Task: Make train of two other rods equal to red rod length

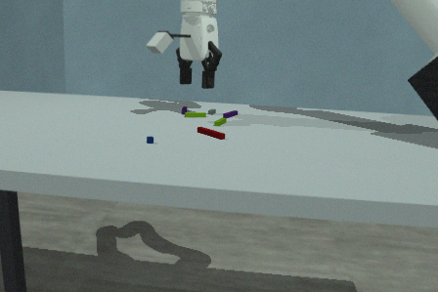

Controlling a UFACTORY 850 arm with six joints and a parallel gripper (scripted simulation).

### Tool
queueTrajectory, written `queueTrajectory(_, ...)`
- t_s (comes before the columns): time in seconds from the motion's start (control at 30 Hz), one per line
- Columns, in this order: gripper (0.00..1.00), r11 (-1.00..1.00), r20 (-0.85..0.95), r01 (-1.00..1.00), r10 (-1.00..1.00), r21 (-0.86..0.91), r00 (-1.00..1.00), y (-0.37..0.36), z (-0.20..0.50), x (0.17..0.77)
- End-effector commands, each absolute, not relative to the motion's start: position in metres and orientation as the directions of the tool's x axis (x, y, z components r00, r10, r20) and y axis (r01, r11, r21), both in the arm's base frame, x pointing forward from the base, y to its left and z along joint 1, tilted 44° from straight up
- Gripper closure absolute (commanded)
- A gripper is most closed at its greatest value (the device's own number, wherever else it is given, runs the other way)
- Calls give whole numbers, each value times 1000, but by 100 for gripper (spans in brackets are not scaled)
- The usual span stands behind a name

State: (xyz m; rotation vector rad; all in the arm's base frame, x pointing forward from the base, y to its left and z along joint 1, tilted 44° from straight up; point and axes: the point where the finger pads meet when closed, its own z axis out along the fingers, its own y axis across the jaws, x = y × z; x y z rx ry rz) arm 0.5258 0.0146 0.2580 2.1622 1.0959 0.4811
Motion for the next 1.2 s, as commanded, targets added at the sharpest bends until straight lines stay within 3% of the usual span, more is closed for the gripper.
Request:
queueTrajectory(0.0, 0, -433, 29, 571, 813, 698, 581, 15, 258, 526)
queueTrajectory(0.77, 0, -433, 29, 571, 813, 698, 581, 15, 258, 526)
queueTrajectory(1.17, 0, -433, 30, 570, 813, 699, 581, 39, 217, 493)
